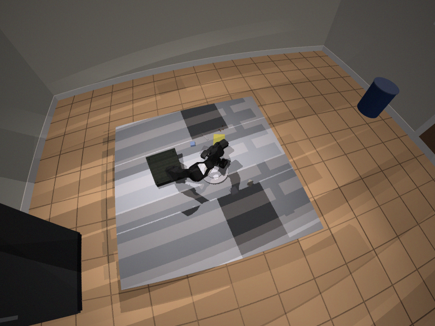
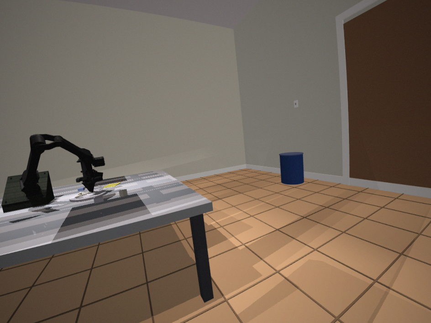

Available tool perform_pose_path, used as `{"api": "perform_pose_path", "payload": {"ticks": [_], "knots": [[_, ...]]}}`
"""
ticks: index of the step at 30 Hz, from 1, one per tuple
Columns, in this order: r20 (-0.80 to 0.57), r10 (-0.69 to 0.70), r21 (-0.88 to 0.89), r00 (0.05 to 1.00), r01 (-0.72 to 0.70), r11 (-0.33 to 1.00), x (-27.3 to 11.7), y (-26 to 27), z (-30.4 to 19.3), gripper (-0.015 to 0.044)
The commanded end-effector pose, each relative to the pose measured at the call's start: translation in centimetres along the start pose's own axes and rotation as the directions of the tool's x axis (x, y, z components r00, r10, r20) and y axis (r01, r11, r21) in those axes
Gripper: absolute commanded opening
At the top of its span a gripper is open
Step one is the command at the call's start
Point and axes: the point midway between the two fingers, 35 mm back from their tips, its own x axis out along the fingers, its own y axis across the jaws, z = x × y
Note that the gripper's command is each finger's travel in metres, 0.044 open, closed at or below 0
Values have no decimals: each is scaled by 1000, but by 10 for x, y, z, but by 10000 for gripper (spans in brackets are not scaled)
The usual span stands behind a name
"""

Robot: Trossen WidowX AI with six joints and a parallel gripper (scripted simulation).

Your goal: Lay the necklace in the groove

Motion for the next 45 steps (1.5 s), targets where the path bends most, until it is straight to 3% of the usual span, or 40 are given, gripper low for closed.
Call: {"api": "perform_pose_path", "payload": {"ticks": [1, 31, 45], "knots": [[0, -2, -2, 1000, 2, 1000, -2, 0, 0, 0], [0, -7, -6, 1000, 7, 1000, 1, -18, 28, 0], [3, -4, 0, 1000, 4, 1000, -3, -18, 28, 367]]}}
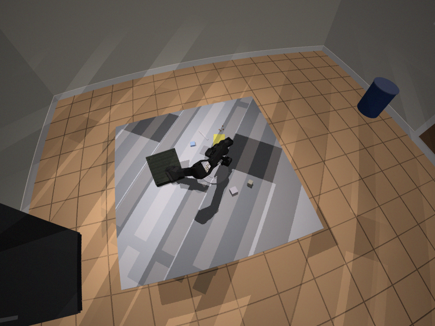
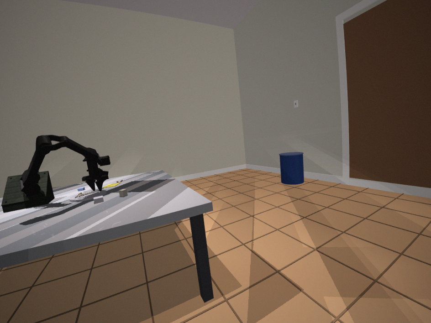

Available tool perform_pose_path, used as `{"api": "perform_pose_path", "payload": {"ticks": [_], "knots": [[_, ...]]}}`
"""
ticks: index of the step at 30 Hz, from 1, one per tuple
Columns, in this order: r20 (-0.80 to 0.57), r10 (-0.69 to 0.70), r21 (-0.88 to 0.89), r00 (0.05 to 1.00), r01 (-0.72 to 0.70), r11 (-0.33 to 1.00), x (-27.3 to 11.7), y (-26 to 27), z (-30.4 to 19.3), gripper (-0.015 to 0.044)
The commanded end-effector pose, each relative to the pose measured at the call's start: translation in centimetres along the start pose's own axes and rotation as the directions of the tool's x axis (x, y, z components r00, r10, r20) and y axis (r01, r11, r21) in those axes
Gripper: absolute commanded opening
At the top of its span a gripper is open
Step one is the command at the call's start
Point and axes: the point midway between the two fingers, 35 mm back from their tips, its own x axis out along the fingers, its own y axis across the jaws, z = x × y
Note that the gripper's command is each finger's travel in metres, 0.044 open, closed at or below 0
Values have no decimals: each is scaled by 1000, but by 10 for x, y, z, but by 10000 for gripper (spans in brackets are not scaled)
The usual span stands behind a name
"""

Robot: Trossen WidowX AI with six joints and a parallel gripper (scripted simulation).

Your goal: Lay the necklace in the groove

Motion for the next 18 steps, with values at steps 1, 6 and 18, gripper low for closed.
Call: {"api": "perform_pose_path", "payload": {"ticks": [1, 6, 18], "knots": [[-2, -3, -6, 1000, 3, 1000, -3, 1, 0, 394], [-3, -4, -9, 1000, 4, 1000, -5, 0, -1, 440], [-3, -4, -9, 1000, 4, 1000, -5, 0, -1, 440]]}}
